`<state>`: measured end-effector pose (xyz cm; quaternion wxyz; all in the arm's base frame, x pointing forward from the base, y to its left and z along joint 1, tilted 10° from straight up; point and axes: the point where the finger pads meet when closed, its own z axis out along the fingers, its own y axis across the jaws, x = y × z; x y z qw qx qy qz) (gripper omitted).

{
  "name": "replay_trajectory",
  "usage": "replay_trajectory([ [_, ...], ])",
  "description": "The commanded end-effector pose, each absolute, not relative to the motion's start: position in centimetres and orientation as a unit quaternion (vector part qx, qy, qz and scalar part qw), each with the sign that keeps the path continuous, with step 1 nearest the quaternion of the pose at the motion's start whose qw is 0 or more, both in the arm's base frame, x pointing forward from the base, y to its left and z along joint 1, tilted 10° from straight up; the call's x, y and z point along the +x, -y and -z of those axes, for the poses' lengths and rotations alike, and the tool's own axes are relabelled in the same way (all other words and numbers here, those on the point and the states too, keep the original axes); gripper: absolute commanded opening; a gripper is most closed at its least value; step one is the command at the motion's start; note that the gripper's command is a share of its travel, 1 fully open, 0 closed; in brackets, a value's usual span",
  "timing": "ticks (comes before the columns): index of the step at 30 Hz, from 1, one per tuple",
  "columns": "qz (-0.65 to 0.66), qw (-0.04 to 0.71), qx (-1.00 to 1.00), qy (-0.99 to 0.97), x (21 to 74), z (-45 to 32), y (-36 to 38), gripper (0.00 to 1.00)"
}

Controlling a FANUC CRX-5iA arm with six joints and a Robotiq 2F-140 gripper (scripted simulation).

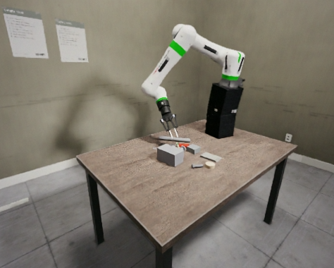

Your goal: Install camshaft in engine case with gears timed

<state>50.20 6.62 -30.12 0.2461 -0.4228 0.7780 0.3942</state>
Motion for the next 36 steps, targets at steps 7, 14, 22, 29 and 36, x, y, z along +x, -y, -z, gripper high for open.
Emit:
replay_trajectory([
  [7,-0.394,0.247,-0.423,-0.778,50.3,30.2,-6.8,0.29],
  [14,-0.394,0.247,-0.423,-0.778,50.3,30.7,-7.5,0.29],
  [22,-0.394,0.247,-0.423,-0.778,50.4,31.7,-9.0,0.29],
  [29,-0.394,0.247,-0.423,-0.778,50.5,32.4,-10.0,0.29],
  [36,-0.394,0.247,-0.423,-0.778,50.6,33.1,-11.0,0.29],
])
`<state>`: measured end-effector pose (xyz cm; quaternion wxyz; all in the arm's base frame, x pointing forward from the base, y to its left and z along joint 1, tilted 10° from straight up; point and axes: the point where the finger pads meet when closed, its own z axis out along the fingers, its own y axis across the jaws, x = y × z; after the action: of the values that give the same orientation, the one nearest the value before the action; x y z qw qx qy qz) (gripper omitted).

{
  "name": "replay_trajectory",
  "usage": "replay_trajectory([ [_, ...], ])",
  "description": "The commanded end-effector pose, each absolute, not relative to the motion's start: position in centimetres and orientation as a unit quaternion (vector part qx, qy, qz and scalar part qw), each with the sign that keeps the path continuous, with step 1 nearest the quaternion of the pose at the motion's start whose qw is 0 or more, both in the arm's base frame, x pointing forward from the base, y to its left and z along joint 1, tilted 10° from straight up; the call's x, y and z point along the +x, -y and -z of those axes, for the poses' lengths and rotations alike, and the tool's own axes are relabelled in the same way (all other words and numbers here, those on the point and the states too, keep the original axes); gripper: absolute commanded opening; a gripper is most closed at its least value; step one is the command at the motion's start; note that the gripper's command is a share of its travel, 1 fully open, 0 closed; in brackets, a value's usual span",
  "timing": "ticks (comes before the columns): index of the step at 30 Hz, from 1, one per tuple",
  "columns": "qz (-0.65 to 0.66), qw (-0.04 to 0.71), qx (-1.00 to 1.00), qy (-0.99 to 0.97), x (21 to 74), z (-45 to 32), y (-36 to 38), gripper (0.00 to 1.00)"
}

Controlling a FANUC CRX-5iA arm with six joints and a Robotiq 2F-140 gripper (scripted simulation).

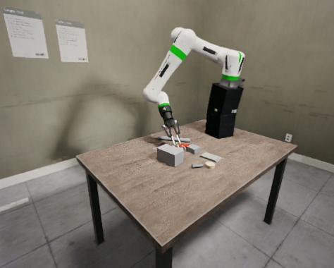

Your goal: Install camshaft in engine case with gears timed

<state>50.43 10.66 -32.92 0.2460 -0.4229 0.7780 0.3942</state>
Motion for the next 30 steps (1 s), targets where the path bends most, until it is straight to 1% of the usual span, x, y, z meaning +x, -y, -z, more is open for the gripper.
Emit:
replay_trajectory([
  [1,-0.394,0.247,-0.423,-0.778,50.56,33.21,-11.14,0.29],
  [30,-0.394,0.247,-0.423,-0.778,50.58,33.47,-11.51,0.29],
])
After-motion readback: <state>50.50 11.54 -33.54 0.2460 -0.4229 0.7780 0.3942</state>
